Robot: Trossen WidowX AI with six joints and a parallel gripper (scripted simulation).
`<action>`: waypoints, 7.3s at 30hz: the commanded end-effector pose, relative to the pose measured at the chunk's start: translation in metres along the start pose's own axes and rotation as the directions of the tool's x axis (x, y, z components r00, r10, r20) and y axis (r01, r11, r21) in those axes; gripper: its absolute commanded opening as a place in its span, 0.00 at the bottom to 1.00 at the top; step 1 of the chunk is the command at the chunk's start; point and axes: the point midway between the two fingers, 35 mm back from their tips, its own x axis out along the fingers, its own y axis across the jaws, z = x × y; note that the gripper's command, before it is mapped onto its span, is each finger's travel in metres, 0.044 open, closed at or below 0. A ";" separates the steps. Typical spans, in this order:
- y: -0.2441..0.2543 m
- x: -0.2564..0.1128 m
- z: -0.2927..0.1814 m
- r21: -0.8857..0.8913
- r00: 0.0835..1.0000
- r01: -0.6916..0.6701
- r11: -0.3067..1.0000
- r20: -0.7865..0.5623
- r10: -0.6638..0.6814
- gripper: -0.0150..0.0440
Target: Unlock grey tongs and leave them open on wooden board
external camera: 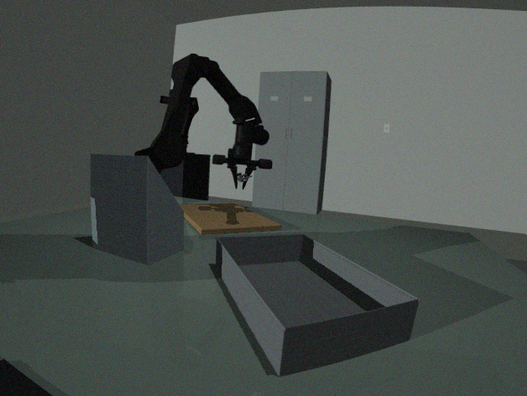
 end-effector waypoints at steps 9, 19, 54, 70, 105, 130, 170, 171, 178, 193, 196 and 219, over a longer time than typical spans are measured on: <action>0.034 -0.027 0.027 0.179 0.995 0.015 0.984 0.091 -0.032 0.00; 0.038 -0.031 0.030 0.201 0.994 0.012 0.980 0.103 -0.033 0.00; 0.018 -0.073 0.024 0.346 0.700 -0.069 0.936 0.685 -0.201 0.00; 0.042 -0.091 0.002 0.219 0.523 -0.004 0.976 0.832 -0.184 0.00; 0.048 -0.092 -0.003 0.192 0.505 0.014 0.981 0.846 -0.173 0.00; 0.022 -0.080 0.018 0.316 0.636 -0.060 0.947 0.743 -0.208 0.00; 0.036 -0.031 0.031 0.221 0.990 0.008 0.975 0.132 -0.038 0.00; 0.037 -0.031 0.030 0.210 0.993 0.010 0.978 0.116 -0.036 0.00; 0.038 -0.031 0.030 0.201 0.994 0.012 0.980 0.103 -0.033 0.00; 0.036 -0.015 0.033 0.201 0.994 0.012 0.980 0.103 -0.033 0.00; 0.036 -0.011 0.034 0.201 0.994 0.012 0.980 0.103 -0.033 0.00; 0.035 0.027 0.038 0.201 0.994 0.012 0.980 0.103 -0.033 0.00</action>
